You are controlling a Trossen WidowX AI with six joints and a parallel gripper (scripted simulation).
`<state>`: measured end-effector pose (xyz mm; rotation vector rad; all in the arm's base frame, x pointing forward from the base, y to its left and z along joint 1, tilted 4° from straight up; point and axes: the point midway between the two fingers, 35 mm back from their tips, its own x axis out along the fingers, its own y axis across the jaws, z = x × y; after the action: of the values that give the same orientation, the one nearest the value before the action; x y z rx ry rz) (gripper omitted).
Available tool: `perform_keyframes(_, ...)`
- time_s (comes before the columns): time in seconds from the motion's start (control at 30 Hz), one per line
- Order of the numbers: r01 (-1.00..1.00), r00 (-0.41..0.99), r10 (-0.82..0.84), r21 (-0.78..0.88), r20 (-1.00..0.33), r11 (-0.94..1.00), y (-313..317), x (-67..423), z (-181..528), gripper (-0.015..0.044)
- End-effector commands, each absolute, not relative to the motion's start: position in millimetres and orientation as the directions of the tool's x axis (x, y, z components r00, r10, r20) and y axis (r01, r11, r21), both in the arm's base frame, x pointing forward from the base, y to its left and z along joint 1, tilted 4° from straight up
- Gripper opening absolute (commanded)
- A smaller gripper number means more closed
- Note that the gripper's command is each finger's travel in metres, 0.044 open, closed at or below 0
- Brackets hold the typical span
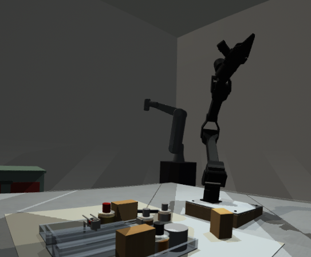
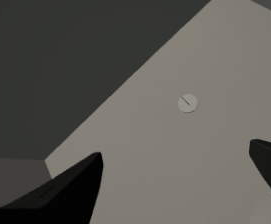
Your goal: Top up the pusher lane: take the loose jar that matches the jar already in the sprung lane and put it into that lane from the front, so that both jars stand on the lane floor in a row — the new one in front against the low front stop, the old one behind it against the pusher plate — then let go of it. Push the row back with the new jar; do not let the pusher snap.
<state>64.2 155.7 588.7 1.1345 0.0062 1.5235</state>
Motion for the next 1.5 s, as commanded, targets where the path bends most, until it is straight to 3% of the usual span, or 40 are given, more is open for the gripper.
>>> perform_keyframes(0.0, -0.752, 0.308, 0.799, 0.647, 0.516, -0.128, 177.6, 112.8, 558.9, 0.044)
perform_keyframes(0.37, -0.522, 0.688, 0.725, 0.714, 0.029, 0.466, 188.4, 248.6, 430.3, 0.044)
perform_keyframes(0.67, -0.215, 0.762, 0.487, 0.542, -0.427, 0.812, 139.1, 313.3, 303.2, 0.044)
perform_keyframes(0.87, -0.046, 0.652, 0.287, 0.341, -0.702, 0.939, 86.2, 324.7, 220.8, 0.044)
perform_keyframes(1.1, 0.037, 0.355, 0.094, 0.115, -0.93, 0.993, 19.9, 299.1, 138.2, 0.044)
perform_keyframes(1.3, 0.005, -0.006, 0.018, 0.018, -1.0, 1.0, -28.5, 247.3, 88.3, 0.044)
perform_keyframes(1.47, -0.002, -0.048, 0.017, 0.017, -0.999, 1.0, -30.1, 236.2, 84.7, 0.044)
